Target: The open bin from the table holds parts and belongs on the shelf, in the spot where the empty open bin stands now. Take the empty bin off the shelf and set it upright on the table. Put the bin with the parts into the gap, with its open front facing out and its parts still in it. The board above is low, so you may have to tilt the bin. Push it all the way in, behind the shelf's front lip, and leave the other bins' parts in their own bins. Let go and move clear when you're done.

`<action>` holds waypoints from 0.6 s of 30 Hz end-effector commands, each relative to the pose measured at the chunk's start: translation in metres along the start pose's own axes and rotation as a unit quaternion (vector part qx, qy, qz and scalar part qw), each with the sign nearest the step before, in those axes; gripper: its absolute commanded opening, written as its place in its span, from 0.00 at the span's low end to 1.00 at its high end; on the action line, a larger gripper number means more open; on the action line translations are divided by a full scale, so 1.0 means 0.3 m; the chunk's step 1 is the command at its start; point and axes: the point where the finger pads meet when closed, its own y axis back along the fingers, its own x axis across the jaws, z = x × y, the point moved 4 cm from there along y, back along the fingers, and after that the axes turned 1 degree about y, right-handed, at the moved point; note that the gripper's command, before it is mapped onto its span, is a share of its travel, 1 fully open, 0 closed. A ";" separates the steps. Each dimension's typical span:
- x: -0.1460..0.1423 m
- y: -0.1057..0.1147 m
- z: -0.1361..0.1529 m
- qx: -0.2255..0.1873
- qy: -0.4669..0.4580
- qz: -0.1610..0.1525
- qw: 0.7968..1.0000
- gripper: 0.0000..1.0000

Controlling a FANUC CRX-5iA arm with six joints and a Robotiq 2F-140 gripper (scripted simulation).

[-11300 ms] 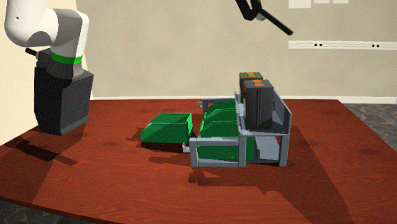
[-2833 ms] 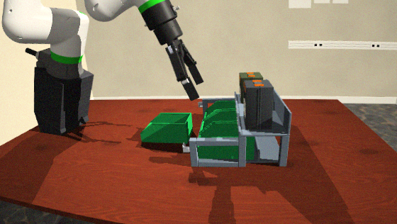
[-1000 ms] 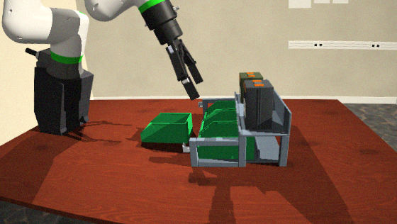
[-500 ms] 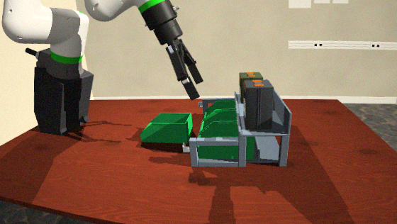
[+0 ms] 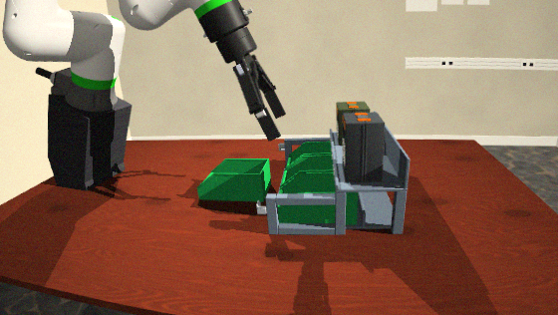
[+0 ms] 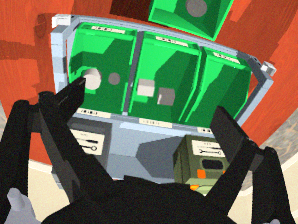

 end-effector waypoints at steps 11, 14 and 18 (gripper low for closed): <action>-0.001 0.001 0.002 -0.001 0.000 0.000 1.000 0.10; -0.001 0.001 0.002 -0.001 0.000 0.000 1.000 0.10; -0.001 0.001 0.002 -0.001 0.000 0.000 1.000 0.10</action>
